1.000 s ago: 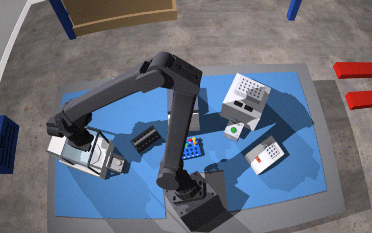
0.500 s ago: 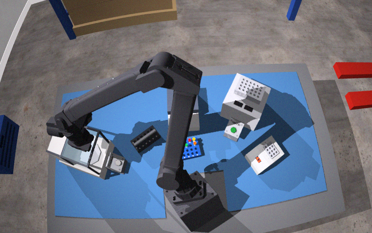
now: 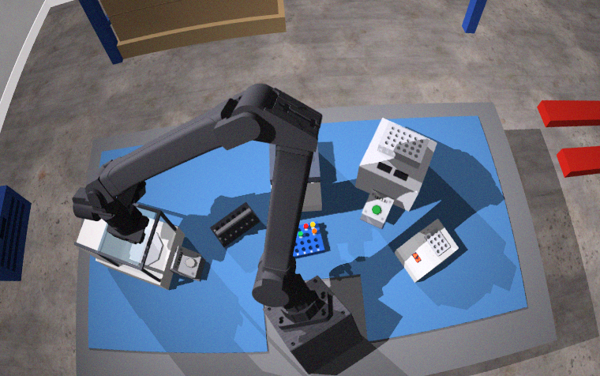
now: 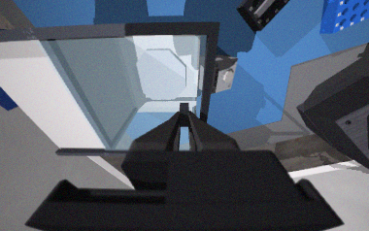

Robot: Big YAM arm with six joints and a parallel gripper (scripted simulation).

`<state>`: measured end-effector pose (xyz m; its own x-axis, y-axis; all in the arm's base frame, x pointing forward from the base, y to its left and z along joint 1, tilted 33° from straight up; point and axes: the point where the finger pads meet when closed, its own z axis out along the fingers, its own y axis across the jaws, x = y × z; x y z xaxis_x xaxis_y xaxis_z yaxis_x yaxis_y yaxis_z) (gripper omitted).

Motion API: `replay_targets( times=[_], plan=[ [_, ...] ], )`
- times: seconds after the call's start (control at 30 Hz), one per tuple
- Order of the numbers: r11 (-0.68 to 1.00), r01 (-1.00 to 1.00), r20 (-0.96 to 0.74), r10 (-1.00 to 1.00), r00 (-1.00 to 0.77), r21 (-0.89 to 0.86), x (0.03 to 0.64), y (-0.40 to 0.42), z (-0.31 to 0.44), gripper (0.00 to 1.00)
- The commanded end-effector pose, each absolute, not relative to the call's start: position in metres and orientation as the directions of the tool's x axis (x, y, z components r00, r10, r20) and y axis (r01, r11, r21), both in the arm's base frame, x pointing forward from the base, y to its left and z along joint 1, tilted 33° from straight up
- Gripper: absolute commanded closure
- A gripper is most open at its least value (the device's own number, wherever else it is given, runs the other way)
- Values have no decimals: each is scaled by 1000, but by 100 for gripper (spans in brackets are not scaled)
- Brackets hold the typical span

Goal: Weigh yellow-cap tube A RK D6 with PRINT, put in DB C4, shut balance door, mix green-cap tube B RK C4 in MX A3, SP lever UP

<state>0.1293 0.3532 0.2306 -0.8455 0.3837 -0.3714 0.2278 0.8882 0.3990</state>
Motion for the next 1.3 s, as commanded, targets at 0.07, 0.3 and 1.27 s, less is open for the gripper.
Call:
replay_targets(
  times=[0.07, 0.3, 1.27],
  plan=[
    [881, 220, -365, 386, -847, 420, 134, 369, 250, 94],
    [882, 220, -366, 385, -847, 417, 135, 373, 252, 94],
    [882, 220, -366, 385, -847, 417, 141, 397, 262, 94]
  ],
)
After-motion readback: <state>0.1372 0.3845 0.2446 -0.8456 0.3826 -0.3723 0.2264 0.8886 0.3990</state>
